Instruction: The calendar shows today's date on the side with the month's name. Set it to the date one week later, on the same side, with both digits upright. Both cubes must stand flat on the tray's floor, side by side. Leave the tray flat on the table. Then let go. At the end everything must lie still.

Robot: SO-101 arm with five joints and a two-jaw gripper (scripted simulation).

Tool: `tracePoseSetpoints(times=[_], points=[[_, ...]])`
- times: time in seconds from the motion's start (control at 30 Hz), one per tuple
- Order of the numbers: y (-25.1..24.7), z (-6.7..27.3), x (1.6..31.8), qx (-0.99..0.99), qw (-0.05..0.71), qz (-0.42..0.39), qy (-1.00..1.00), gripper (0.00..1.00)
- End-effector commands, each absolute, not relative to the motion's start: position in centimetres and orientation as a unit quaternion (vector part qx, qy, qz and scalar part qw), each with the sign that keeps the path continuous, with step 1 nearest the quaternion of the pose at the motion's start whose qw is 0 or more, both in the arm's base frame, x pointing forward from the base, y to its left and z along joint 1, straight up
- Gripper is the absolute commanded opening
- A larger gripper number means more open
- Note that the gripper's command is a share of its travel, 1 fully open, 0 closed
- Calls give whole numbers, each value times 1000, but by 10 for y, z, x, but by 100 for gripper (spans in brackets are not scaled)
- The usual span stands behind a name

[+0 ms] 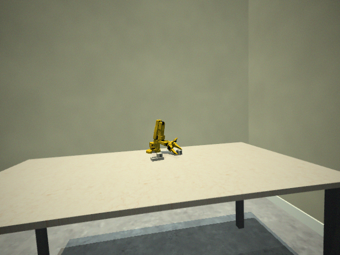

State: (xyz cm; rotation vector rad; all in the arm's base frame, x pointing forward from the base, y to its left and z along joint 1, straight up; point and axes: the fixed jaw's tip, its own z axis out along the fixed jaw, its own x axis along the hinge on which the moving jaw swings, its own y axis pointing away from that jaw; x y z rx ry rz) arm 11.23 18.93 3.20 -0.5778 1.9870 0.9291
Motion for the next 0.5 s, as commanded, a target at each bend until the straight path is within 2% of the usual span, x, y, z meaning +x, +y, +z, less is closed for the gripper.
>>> tracePoseSetpoints(times=[0.0,0.1,0.47], points=[[189,38,111,-167,404,419,796,36],[186,41,109,-85,360,464,805,36],[181,43,106,-97,356,449,814,36]])
